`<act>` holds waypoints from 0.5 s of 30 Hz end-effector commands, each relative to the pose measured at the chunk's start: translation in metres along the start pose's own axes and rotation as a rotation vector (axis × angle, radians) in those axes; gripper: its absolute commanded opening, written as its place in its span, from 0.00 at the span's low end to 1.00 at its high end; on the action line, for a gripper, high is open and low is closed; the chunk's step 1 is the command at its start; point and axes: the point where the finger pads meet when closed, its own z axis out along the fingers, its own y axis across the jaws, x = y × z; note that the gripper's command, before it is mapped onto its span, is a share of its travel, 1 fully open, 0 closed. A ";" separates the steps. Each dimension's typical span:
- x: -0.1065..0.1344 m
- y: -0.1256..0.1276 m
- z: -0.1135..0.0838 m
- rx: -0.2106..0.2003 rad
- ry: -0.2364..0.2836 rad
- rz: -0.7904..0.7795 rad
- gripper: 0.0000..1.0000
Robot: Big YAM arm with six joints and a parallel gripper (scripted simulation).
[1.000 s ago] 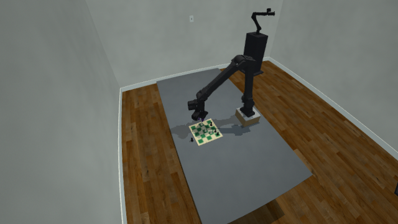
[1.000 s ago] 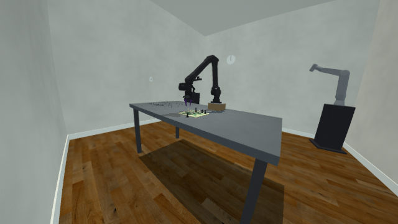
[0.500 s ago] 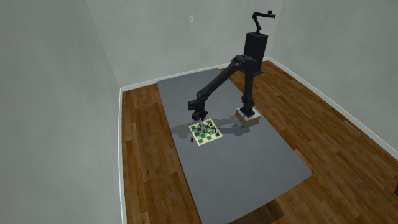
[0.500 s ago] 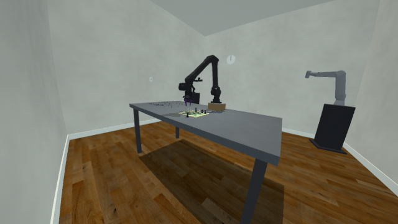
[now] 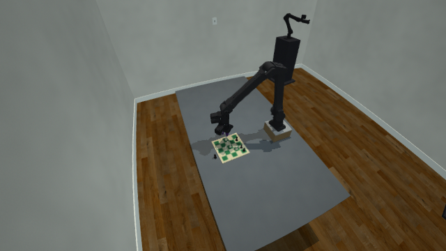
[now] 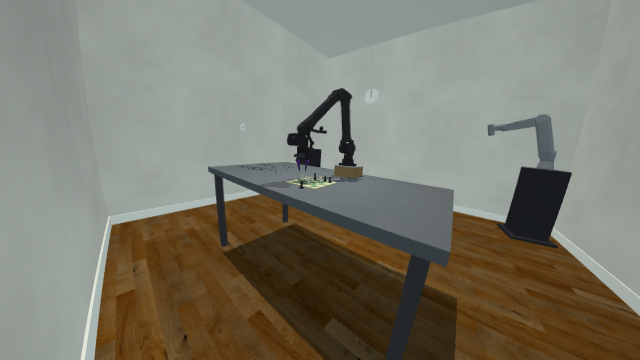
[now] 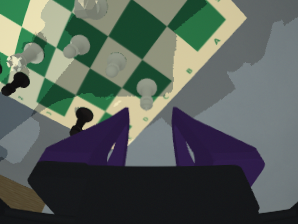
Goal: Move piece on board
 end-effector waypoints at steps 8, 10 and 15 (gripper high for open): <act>0.005 -0.005 -0.009 0.027 -0.027 0.002 0.36; 0.007 -0.004 -0.009 0.027 -0.027 0.002 0.36; 0.009 -0.002 -0.009 0.027 -0.027 0.003 0.36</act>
